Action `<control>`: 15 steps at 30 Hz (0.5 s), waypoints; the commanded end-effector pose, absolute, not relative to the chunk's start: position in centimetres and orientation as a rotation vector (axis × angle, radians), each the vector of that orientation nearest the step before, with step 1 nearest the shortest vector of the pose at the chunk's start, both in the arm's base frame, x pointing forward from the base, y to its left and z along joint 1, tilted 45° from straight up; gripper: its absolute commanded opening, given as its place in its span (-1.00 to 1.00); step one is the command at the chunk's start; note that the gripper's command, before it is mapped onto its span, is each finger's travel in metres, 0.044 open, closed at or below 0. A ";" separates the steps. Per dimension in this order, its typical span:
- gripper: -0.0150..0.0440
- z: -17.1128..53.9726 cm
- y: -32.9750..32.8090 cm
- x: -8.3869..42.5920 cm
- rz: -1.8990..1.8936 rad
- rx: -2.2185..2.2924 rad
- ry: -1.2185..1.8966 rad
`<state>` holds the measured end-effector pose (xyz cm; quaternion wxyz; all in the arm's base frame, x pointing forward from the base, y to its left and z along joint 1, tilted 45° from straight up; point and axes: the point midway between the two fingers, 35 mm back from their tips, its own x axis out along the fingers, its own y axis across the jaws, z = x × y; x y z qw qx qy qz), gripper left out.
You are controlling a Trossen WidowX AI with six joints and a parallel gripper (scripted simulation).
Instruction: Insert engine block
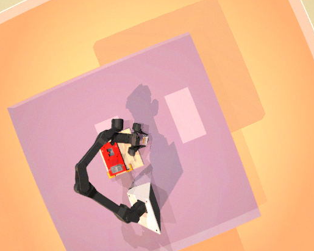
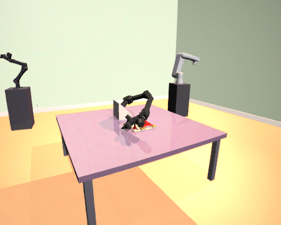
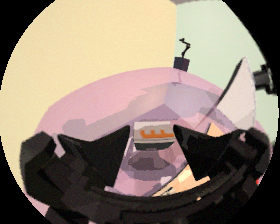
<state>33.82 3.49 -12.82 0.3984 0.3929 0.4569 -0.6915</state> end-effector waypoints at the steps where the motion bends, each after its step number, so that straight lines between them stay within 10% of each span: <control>1: 1.00 -12.8 3.5 33.8 -1.750 0.995 1.158; 15: 1.00 -9.6 3.4 35.0 -1.743 0.995 1.163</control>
